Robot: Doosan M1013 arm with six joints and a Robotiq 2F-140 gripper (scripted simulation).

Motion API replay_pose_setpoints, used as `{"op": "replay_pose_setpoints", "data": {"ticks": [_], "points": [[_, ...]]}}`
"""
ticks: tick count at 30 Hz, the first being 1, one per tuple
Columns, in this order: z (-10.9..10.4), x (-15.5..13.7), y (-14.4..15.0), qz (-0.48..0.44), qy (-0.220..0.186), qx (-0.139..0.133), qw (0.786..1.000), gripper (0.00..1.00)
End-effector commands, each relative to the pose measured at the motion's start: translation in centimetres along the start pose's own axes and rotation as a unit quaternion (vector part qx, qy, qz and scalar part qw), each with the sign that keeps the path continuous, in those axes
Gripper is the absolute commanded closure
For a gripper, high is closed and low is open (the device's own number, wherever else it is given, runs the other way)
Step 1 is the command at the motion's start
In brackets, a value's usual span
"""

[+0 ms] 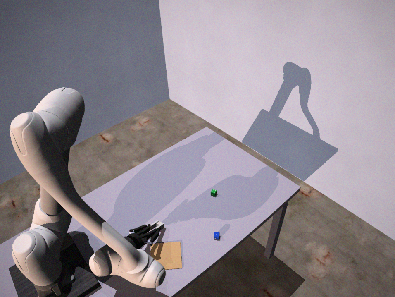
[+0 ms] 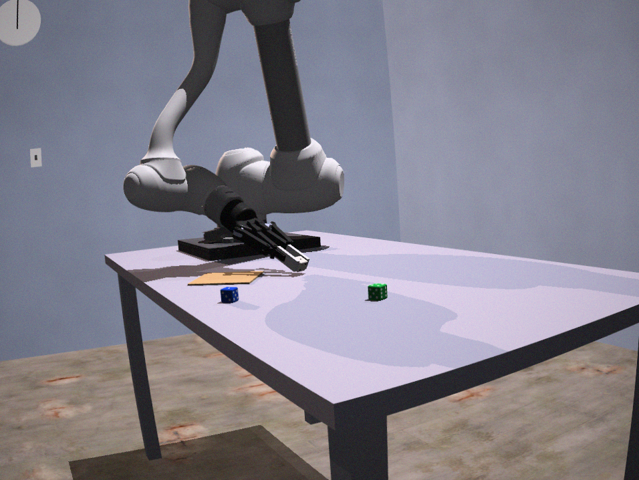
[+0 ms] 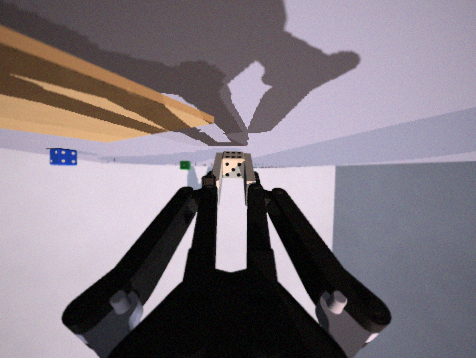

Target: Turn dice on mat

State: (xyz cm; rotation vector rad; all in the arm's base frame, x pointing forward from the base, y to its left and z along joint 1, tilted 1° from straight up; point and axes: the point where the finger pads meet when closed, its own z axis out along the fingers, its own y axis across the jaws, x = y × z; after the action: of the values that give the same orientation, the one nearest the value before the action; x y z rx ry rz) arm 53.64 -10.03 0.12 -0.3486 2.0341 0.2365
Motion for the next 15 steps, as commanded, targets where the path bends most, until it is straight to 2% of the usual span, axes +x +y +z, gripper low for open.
{"op": "replay_pose_setpoints", "data": {"ticks": [1, 15], "points": [[0.05, 0.08, 0.0, 0.0, 0.0, 0.0, 1.0, 0.79], [0.32, 0.6, 0.0, 0.0, 0.0, 0.0, 1.0, 0.79]]}}
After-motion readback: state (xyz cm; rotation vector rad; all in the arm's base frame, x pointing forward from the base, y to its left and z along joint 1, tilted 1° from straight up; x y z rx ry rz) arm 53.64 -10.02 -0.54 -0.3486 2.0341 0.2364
